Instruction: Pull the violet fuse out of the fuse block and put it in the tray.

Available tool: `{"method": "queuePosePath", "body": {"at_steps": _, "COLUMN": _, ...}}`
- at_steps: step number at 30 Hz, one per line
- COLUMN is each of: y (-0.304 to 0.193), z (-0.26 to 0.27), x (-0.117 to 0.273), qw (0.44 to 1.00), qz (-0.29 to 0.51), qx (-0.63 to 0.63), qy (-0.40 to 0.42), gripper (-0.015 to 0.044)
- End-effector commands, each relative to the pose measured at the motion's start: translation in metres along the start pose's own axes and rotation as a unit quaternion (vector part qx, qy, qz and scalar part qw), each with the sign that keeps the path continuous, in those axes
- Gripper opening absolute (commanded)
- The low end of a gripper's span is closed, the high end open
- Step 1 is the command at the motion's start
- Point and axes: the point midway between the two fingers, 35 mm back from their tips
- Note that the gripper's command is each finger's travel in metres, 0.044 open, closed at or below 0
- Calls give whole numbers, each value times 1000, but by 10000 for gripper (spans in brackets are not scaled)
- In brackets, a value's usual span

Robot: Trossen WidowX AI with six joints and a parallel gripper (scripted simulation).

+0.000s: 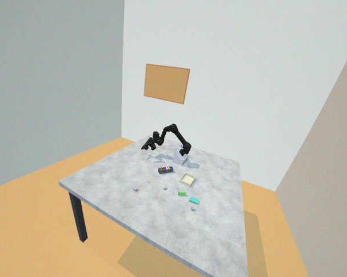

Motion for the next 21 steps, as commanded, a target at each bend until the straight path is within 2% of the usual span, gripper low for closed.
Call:
{"method": "queuePosePath", "body": {"at_steps": 1, "y": 0, "z": 0, "x": -1, "qw": 1000, "qz": -1, "qx": -5, "qy": 2, "gripper": 374}}
{"method": "queuePosePath", "body": {"at_steps": 7, "y": 7, "z": -18, "x": -49, "qw": 985, "qz": -39, "qx": -148, "qy": 84, "gripper": 216}}
{"method": "queuePosePath", "body": {"at_steps": 12, "y": 37, "z": -38, "x": -86, "qw": 945, "qz": -65, "qx": -262, "qy": 183, "gripper": 85}}
{"method": "queuePosePath", "body": {"at_steps": 21, "y": 88, "z": -62, "x": -105, "qw": 884, "qz": -76, "qx": -351, "qy": 300, "gripper": 73}}
Point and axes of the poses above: the point midway between the two fingers, 35 mm back from their tips, its own x axis back along the fingers, its own z axis across the jaws, y = z × x, and after that the axes turned 2 degrees about -x, right-handed
